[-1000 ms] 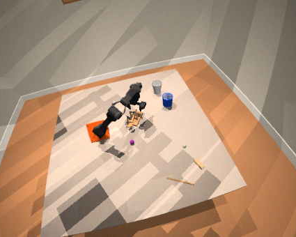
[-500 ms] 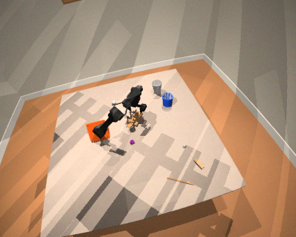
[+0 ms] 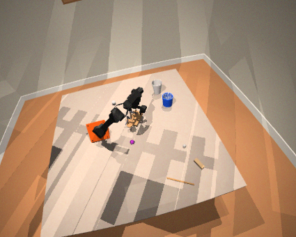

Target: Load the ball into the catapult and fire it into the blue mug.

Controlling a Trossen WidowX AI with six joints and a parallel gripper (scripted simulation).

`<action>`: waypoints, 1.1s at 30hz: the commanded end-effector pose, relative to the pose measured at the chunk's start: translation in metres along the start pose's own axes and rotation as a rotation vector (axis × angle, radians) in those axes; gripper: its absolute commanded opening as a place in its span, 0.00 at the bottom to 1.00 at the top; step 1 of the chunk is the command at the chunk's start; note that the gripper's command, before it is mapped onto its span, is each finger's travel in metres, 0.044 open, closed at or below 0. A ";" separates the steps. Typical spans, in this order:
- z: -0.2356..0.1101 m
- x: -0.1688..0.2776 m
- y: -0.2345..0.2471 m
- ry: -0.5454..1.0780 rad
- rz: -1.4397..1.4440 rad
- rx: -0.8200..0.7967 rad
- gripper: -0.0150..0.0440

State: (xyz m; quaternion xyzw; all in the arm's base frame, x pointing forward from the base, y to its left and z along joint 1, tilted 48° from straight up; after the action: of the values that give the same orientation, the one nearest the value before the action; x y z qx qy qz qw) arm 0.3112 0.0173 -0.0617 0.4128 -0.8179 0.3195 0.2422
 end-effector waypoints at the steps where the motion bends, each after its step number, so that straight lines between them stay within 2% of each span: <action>1: 0.000 0.000 0.000 0.000 0.000 0.000 0.78; 7: 0.000 0.000 0.000 0.000 0.000 0.000 0.51; 13: 0.000 0.000 0.000 0.000 0.000 0.000 0.44; 15: -0.011 -0.001 0.000 -0.001 0.000 0.000 0.35; 17: -0.039 -0.001 0.000 -0.002 0.000 0.000 0.26; 19: -0.050 0.000 0.000 -0.002 0.000 0.000 0.25; 23: -0.050 0.000 0.000 -0.001 0.023 0.000 0.25; 33: -0.049 0.000 -0.002 -0.001 0.363 0.002 0.25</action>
State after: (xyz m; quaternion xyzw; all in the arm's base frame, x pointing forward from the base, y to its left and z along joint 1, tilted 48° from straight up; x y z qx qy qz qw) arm 0.3180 0.0509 -0.0305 0.3038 -0.8630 0.3503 0.2004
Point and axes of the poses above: the point midway between the two fingers, 35 mm back from their tips, its own z axis out along the fingers, its own y axis across the jaws, x = y × z, the point moved 1 cm from there along -z, back along the fingers, and after that the axes turned 9 degrees about -z, right-handed, at the moved point
